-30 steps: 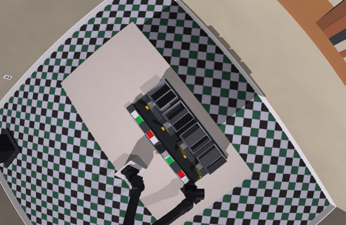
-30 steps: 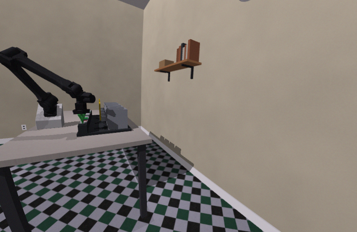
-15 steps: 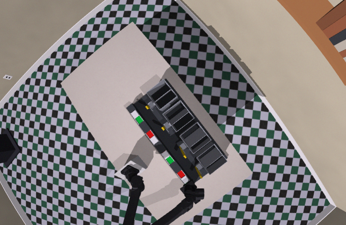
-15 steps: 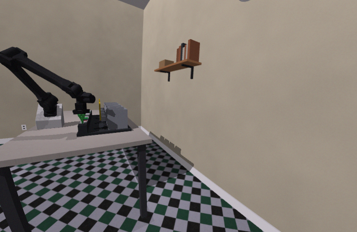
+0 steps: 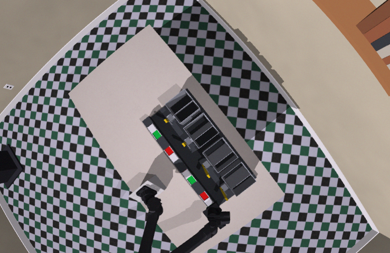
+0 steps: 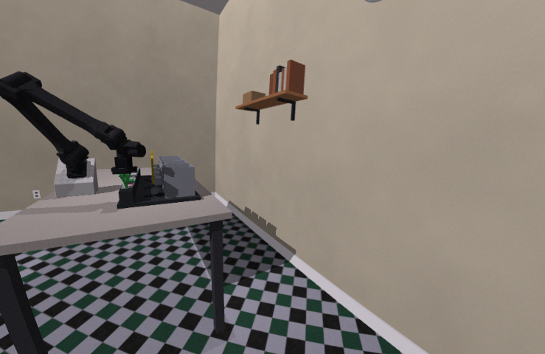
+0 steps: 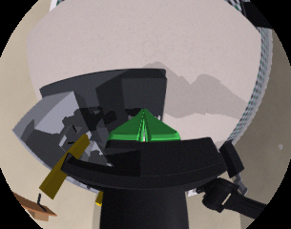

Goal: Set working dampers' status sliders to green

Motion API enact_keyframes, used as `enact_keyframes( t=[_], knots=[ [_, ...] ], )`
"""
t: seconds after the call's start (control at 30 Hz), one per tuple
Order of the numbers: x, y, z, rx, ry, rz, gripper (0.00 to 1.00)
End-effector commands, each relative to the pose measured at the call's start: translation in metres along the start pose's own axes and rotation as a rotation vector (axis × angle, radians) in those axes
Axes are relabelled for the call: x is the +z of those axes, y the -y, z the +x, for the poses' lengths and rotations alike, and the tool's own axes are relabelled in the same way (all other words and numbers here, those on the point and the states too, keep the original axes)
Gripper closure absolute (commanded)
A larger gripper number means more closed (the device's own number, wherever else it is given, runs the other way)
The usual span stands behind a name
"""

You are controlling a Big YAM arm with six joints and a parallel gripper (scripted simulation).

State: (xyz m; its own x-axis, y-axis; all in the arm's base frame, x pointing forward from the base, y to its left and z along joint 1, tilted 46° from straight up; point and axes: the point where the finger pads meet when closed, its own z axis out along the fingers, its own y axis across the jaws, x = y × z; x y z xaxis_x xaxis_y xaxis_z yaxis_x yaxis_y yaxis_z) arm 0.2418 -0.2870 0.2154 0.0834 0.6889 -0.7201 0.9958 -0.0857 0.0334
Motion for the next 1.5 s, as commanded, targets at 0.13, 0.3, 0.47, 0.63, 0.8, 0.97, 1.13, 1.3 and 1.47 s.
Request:
enact_keyframes(
  t=[0.13,0.3,0.47,0.63,0.8,0.97,1.13,1.3,1.47],
  knots=[
    [0.0,-0.006,0.007,0.002,0.003,-0.011,1.0],
    [-0.001,-0.006,0.009,0.003,0.003,-0.012,1.0],
    [-0.001,-0.005,0.012,-0.001,-0.001,-0.011,1.0],
    [-0.001,-0.005,0.014,0.001,0.001,-0.012,1.0],
    [-0.001,-0.005,0.016,0.003,0.002,-0.014,1.0],
    [-0.001,-0.005,0.018,0.002,0.002,-0.013,1.0],
    [-0.001,-0.005,0.021,0.002,0.001,-0.013,1.0],
    [-0.001,-0.005,0.024,0.001,0.001,-0.012,1.0],
    [0.0,-0.005,0.028,0.0,0.0,-0.011,1.0]
  ],
)
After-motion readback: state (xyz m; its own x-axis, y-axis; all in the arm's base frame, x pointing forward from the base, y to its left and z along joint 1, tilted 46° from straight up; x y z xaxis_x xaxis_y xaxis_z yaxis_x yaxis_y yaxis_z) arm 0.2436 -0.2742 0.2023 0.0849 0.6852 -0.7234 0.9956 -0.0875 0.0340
